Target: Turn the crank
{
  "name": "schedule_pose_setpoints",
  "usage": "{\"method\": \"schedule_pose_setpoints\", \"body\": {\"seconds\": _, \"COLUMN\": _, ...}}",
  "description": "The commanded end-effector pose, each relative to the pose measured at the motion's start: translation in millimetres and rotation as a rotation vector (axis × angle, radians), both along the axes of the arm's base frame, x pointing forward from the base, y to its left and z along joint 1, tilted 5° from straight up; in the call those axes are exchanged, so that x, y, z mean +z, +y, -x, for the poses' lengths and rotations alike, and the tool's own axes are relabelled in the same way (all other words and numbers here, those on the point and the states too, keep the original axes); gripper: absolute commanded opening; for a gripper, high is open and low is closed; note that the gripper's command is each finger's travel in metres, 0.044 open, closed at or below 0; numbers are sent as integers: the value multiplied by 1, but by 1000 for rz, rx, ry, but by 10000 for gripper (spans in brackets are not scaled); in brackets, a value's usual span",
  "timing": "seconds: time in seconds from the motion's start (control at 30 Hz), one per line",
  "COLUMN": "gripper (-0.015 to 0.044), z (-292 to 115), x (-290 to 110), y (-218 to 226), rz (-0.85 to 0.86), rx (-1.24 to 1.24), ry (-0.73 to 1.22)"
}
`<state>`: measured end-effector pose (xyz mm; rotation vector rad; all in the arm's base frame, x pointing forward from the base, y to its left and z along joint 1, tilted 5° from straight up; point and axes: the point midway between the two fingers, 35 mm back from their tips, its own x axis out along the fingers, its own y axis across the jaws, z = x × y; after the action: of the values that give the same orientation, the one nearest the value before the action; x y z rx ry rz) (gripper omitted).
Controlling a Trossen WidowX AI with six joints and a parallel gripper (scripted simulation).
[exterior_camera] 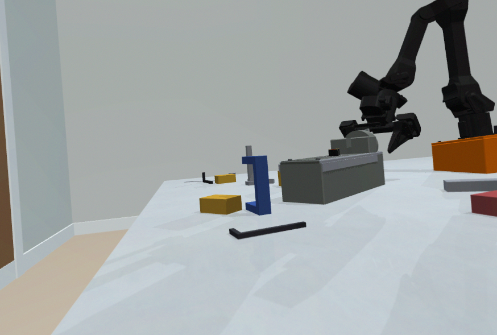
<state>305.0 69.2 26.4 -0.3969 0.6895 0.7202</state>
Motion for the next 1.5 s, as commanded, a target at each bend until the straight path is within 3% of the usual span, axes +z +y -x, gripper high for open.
{"method": "schedule_pose_setpoints", "body": {"seconds": 0.0, "gripper": 440, "z": 1, "x": -8, "y": 0, "rz": 0, "rx": 6, "ry": 5}}
{"method": "schedule_pose_setpoints", "body": {"seconds": 0.63, "gripper": 440, "z": 2, "x": -35, "y": -1, "rz": 0, "rx": 9, "ry": 3}}
{"method": "schedule_pose_setpoints", "body": {"seconds": 1.2, "gripper": 0, "z": 2, "x": -35, "y": -1, "rz": 0, "rx": 9, "ry": 3}}
{"method": "schedule_pose_setpoints", "body": {"seconds": 1.47, "gripper": 0, "z": 2, "x": -35, "y": -2, "rz": 0, "rx": 9, "ry": 3}}
